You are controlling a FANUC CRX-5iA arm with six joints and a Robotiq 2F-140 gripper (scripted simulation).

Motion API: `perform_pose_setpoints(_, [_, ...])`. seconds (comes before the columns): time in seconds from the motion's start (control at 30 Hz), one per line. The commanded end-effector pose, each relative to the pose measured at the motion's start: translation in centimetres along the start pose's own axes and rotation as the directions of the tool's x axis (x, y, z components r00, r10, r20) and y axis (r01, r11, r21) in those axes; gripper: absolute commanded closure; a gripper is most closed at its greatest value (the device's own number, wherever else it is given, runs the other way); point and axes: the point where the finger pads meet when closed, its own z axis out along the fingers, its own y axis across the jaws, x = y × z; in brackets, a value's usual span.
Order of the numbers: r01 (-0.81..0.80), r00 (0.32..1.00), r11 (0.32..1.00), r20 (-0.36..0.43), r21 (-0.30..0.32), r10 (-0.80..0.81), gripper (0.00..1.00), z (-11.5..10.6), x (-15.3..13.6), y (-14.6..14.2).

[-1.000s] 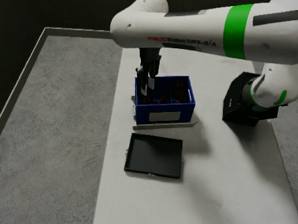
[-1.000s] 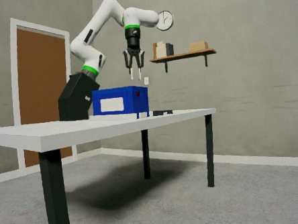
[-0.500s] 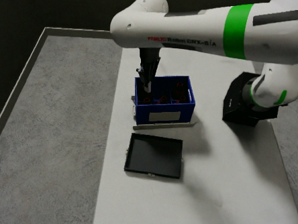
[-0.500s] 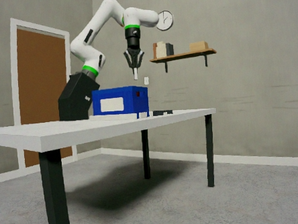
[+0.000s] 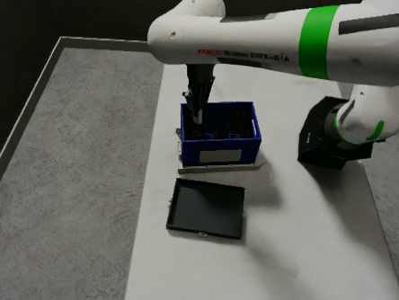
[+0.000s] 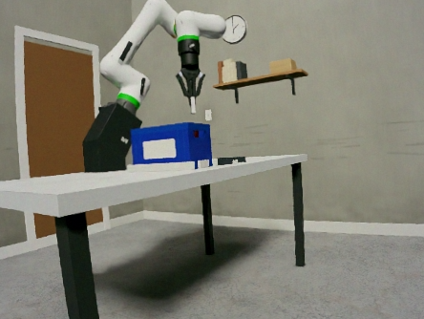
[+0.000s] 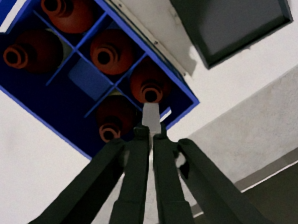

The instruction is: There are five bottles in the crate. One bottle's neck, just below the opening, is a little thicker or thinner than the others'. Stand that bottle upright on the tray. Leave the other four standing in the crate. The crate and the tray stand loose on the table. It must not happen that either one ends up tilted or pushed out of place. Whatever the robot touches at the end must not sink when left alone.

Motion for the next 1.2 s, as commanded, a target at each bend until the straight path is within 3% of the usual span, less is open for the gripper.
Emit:
perform_pose_setpoints(0.0, [0.0,1.0,1.0,0.002,0.0,0.0,0.9,-0.1,-0.1,0.0])
perform_pose_setpoints(0.07, [0.0,1.0,1.0,0.002,0.0,0.0,0.9,-0.1,0.0,-0.2])
perform_pose_setpoints(0.13, [-0.001,1.0,1.0,0.005,0.005,0.001,0.9,-0.3,0.3,-4.4])
perform_pose_setpoints(0.3, [-0.001,1.0,1.0,0.006,0.007,0.001,0.9,-0.4,1.2,-9.0])
perform_pose_setpoints(0.37, [-0.001,1.0,1.0,0.006,0.007,0.001,0.9,-0.4,1.2,-9.0])
perform_pose_setpoints(0.4, [-0.001,1.0,1.0,0.006,0.007,0.001,0.9,-0.4,2.2,-12.0])
perform_pose_setpoints(0.67, [0.0,1.0,1.0,0.002,0.0,0.0,0.9,-0.1,5.5,-18.9])
perform_pose_setpoints(0.8, [0.0,1.0,1.0,0.002,0.0,0.0,0.9,-0.1,5.6,-19.0])
perform_pose_setpoints(0.83, [0.0,1.0,1.0,0.002,0.0,0.0,0.56,-0.1,5.6,-19.0])
perform_pose_setpoints(1.17, [0.0,1.0,1.0,0.002,0.0,0.0,0.56,-0.1,5.6,-19.0])
